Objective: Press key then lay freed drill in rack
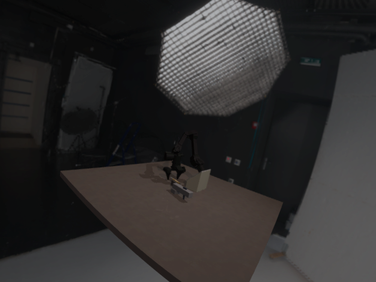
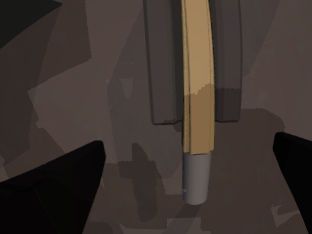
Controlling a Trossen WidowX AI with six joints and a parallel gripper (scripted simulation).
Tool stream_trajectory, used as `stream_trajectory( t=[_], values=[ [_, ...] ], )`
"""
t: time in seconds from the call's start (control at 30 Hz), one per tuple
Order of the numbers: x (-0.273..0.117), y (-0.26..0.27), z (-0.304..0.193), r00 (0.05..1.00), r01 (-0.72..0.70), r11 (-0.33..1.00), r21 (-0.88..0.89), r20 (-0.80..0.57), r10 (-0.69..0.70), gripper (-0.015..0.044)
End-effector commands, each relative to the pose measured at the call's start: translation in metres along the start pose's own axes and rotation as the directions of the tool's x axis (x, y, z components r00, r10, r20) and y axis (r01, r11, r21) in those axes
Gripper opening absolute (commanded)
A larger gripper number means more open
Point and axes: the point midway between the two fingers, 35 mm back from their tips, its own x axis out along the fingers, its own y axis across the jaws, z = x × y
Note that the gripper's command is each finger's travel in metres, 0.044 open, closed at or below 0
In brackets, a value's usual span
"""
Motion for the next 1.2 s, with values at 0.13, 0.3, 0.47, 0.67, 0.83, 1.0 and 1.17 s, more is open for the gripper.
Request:
stream_trajectory(
  t=[0.13, 0.3, 0.47, 0.67, 0.83, 1.0, 1.17],
  values=[
    [-0.033, -0.001, -0.001, 1.0, 0.001, 1.0, 0.005, -0.002, -0.001, 0.044],
    [-0.051, -0.001, -0.002, 1.0, 0.001, 1.0, 0.004, -0.002, -0.001, 0.044],
    [-0.05, -0.017, 0.012, 0.998, 0.051, 0.997, 0.054, 0.041, -0.054, 0.044],
    [-0.074, -0.059, 0.053, 0.969, 0.155, 0.964, 0.215, 0.159, -0.191, 0.044],
    [-0.103, -0.092, 0.095, 0.916, 0.186, 0.907, 0.378, 0.268, -0.3, 0.044],
    [-0.137, -0.116, 0.142, 0.839, 0.151, 0.844, 0.515, 0.384, -0.385, 0.044],
    [-0.176, -0.125, 0.193, 0.74, 0.058, 0.801, 0.595, 0.513, -0.435, 0.044]
  ],
)
